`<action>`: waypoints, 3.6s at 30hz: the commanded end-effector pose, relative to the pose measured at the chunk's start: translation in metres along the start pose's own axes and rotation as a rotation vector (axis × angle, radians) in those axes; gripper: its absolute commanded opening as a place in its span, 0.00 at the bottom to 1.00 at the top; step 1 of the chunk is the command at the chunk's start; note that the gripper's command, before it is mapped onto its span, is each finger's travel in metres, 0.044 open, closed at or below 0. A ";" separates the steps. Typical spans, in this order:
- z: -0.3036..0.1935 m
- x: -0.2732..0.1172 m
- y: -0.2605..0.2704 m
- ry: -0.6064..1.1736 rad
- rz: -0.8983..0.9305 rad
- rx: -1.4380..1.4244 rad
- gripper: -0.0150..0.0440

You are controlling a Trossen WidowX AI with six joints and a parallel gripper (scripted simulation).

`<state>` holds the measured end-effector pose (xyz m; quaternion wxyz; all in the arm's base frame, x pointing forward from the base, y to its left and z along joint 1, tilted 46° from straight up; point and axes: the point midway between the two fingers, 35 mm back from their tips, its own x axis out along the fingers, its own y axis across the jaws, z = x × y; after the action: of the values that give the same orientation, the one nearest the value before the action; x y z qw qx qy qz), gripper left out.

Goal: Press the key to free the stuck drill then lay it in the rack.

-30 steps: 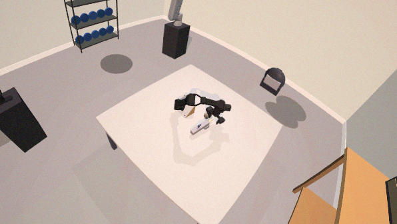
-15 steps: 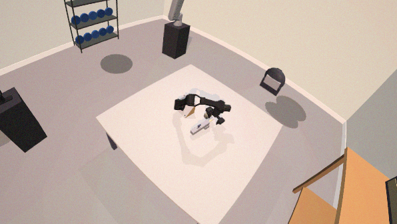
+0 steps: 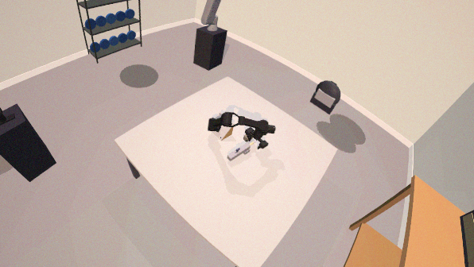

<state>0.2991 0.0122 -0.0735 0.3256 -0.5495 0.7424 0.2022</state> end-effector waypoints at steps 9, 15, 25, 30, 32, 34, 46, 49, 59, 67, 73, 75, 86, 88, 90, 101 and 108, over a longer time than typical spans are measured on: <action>-0.003 0.003 0.002 0.006 0.001 -0.008 1.00; -0.004 0.003 0.002 0.006 0.001 -0.008 1.00; -0.005 0.004 0.003 0.006 0.001 -0.008 1.00; -0.005 0.004 0.003 0.006 0.001 -0.008 1.00; -0.006 0.005 0.003 0.006 0.001 -0.008 1.00; -0.006 0.005 0.004 0.006 0.001 -0.008 1.00; -0.007 0.006 0.005 0.006 0.001 -0.008 1.00; -0.007 0.006 0.005 0.006 0.001 -0.008 1.00; -0.006 0.005 0.003 0.000 0.000 0.000 0.78; -0.006 0.005 0.003 0.000 0.000 0.000 0.42; -0.006 0.005 0.003 0.000 0.000 0.000 0.29; -0.006 0.005 0.003 0.000 0.000 0.000 0.26; -0.006 0.002 0.006 0.006 0.002 -0.008 0.25; -0.006 0.002 0.007 0.006 0.002 -0.008 0.25; -0.006 0.002 0.007 0.006 0.002 -0.008 0.25; 0.001 0.002 0.006 0.006 0.001 -0.008 0.25; 0.009 0.001 0.005 0.005 0.001 -0.007 0.25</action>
<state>0.2927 0.0150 -0.0780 0.3174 -0.5517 0.7435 0.2050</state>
